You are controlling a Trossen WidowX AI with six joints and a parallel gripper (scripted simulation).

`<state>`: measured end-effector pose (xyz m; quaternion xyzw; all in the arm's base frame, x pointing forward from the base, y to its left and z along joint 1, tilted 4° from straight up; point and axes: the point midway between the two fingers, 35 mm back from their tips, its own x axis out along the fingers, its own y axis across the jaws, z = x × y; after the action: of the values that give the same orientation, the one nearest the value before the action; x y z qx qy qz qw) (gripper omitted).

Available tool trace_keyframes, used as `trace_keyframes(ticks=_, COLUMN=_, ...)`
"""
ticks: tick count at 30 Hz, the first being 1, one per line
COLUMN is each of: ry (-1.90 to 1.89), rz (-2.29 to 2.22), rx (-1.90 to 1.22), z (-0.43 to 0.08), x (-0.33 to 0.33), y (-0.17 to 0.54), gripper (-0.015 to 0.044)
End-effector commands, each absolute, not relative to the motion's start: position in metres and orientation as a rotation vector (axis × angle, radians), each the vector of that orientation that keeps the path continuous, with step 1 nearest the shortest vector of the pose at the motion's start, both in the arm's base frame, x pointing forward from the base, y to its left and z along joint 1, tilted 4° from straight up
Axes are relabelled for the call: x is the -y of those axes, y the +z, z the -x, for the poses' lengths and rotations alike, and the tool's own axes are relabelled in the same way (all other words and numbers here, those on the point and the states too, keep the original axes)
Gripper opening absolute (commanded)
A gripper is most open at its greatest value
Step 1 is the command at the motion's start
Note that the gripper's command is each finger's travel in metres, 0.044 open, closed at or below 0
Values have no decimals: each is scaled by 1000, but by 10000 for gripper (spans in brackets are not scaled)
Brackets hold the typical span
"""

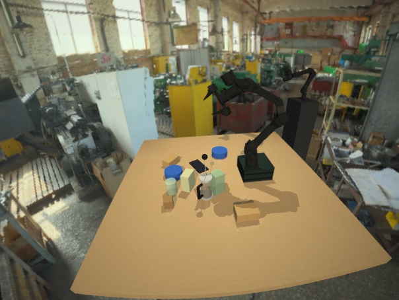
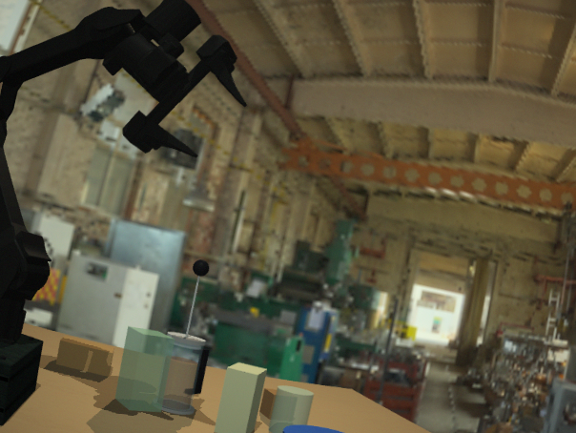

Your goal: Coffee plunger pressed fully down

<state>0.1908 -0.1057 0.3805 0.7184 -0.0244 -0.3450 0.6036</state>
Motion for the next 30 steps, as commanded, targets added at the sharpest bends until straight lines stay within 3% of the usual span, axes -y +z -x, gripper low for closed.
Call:
trace_keyframes(ticks=1, ry=-460, rz=-1063, rx=-308, z=-232, x=47, y=351, gripper=440)
trace_keyframes(ticks=21, ry=312, rz=102, rx=-451, z=-244, x=-96, y=288, gripper=440)
trace_keyframes(ticks=30, ry=321, rz=116, rx=-448, z=-246, x=-97, y=241, gripper=440)
